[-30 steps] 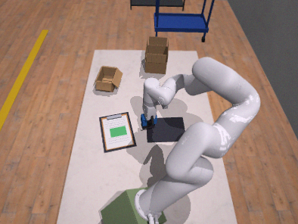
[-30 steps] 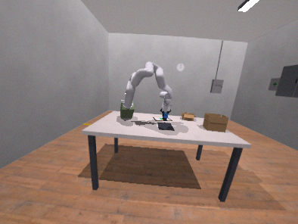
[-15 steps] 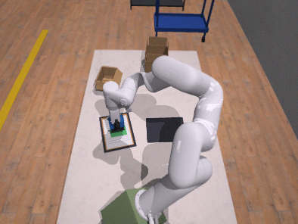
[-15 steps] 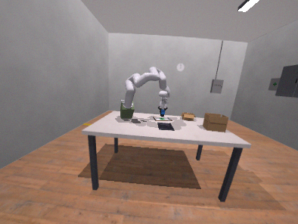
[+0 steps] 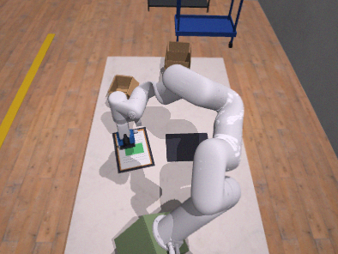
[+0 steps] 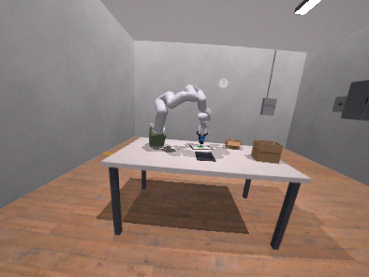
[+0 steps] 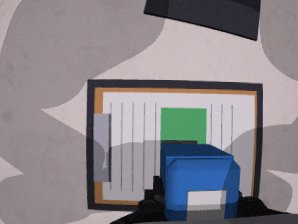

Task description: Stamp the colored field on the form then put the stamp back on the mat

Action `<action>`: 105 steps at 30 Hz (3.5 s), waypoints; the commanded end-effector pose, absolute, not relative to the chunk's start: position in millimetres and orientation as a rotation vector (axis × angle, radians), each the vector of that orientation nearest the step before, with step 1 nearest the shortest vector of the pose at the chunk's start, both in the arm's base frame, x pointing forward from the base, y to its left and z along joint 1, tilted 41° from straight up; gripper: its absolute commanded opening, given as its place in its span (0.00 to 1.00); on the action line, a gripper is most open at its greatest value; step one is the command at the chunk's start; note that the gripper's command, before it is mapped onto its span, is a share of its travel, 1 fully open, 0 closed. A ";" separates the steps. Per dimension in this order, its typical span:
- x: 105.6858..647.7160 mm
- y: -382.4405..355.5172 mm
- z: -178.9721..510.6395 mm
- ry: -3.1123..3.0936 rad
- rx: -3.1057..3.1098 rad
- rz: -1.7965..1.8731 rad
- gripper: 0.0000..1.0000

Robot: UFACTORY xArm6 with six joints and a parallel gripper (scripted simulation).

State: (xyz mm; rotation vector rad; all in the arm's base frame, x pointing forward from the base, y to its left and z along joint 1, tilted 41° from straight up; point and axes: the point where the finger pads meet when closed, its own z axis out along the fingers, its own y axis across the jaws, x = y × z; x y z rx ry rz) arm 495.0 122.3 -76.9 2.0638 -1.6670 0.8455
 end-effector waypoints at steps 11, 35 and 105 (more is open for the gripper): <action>486.7 101.7 -54.1 -1.668 2.067 0.848 0.27; 492.4 85.4 -73.7 -1.668 2.067 0.848 0.27; 495.0 77.8 -82.8 -1.668 2.067 0.848 0.27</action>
